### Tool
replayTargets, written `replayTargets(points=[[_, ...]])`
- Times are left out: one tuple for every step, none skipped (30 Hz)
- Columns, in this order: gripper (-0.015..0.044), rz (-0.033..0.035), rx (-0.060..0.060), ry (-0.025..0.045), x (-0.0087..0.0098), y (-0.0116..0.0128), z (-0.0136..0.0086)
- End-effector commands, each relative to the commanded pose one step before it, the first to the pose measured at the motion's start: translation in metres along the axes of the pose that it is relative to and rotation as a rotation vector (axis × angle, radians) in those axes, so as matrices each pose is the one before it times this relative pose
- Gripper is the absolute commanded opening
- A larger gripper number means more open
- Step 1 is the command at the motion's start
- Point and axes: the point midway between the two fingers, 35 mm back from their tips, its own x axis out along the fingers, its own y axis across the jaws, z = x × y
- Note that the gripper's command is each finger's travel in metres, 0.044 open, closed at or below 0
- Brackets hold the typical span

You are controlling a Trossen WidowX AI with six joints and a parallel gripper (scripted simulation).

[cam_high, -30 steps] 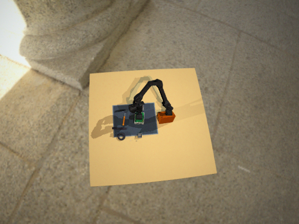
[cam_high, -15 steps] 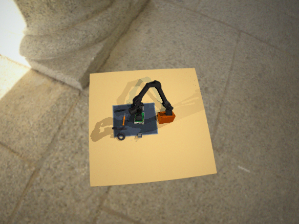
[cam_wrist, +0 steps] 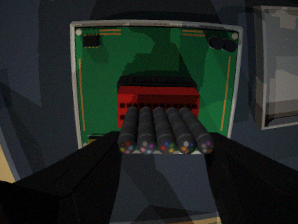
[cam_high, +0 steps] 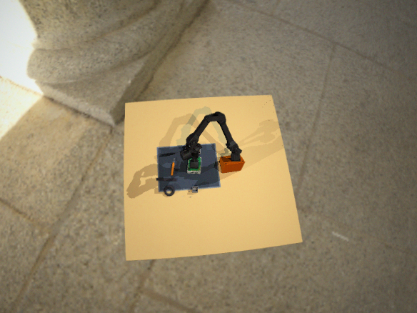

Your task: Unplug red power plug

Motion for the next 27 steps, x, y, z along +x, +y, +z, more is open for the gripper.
replayTargets(points=[[0.0236, 0.00417, 0.0062, -0.00625, 0.00278, 0.00027, 0.00255], [0.0249, 0.00000, 0.0000, 0.00000, 0.00000, 0.00000, 0.00000], [0.0249, 0.00000, 0.0000, 0.00000, 0.00000, 0.00000, 0.00000], [0.0249, 0.00000, 0.0000, 0.00000, 0.00000, 0.00000, 0.00000], [0.0249, 0.00000, 0.0000, 0.00000, 0.00000, 0.00000, 0.00000], [0.0249, 0.00000, 0.0000, 0.00000, 0.00000, 0.00000, 0.00000], [0.0249, -0.00006, 0.0000, -0.00003, 0.00167, -0.00001, 0.00000], [0.0249, -0.00006, 0.0000, -0.00003, 0.00167, -0.00001, 0.00000], [0.0249, -0.00006, 0.0000, -0.00003, 0.00167, -0.00001, 0.00000], [0.0249, -0.00006, 0.0000, -0.00003, 0.00167, -0.00001, 0.00000], [0.0249, -0.00007, 0.0000, -0.00003, 0.00167, -0.00001, 0.00000], [0.0249, -0.00007, 0.0000, -0.00003, 0.00167, -0.00001, 0.00000], [0.0249, -0.00007, 0.0000, -0.00003, 0.00167, -0.00001, 0.00000], [0.0249, -0.00007, 0.0000, -0.00003, 0.00167, -0.00001, 0.00000], [0.0249, -0.00007, 0.0000, -0.00003, 0.00167, -0.00001, 0.00000], [0.0249, -0.00007, 0.0000, -0.00003, 0.00167, -0.00001, 0.00000], [0.0249, -0.00007, 0.0000, -0.00003, 0.00167, -0.00001, 0.00000], [0.0249, -0.00001, 0.0000, -0.00001, 0.00052, 0.00000, 0.00000], [0.0249, 0.00000, 0.0000, 0.00000, 0.00000, 0.00000, 0.00000], [0.0249, 0.00000, 0.0000, 0.00000, 0.00000, 0.00000, 0.00000], [0.0249, 0.00000, 0.0000, 0.00000, 0.00000, 0.00000, 0.00000], [0.0223, 0.00000, 0.0000, 0.00000, 0.00000, 0.00000, 0.00000], [0.0197, 0.00000, 0.0000, 0.00000, 0.00000, 0.00000, 0.00000], [0.0171, 0.00000, 0.0000, 0.00000, 0.00000, 0.00000, 0.00000], [0.0144, 0.00000, 0.0000, 0.00000, 0.00000, 0.00000, 0.00000], [0.0118, 0.00000, 0.0000, 0.00000, 0.00000, 0.00000, 0.00000], [0.0092, 0.00000, 0.0000, 0.00000, 0.00000, 0.00000, 0.00000]])
